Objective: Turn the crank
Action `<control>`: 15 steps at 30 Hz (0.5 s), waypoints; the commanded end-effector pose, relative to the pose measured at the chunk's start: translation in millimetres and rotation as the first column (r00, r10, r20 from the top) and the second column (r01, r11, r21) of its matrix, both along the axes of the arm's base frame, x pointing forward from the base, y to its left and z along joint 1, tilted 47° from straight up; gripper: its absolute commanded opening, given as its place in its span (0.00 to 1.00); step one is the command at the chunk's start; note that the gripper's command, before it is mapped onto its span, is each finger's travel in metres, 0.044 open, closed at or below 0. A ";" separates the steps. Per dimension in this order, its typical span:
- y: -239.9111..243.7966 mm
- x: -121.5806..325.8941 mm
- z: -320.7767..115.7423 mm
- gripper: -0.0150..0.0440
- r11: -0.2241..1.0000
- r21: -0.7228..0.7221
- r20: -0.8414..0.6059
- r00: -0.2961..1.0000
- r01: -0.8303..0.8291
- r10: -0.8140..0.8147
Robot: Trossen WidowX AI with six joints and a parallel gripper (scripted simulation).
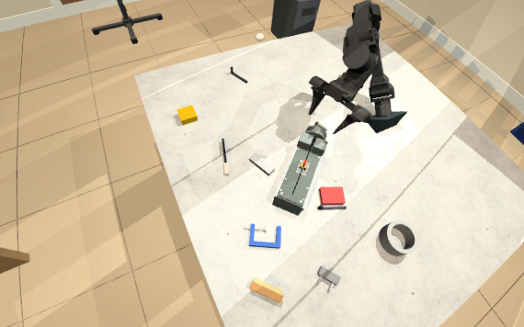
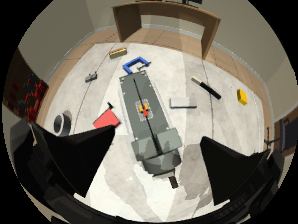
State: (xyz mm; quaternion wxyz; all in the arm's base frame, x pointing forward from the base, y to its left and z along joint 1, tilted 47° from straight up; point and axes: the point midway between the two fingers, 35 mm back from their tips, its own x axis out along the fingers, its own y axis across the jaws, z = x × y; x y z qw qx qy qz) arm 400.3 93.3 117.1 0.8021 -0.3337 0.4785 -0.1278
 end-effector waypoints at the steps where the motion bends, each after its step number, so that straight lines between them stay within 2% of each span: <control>1: -9.5 -12.3 7.1 1.00 0.998 0.008 -0.067 0.995 -0.070 0.070; 15: -37.8 -57.2 40.4 1.00 0.934 0.072 -0.199 0.912 -0.350 0.358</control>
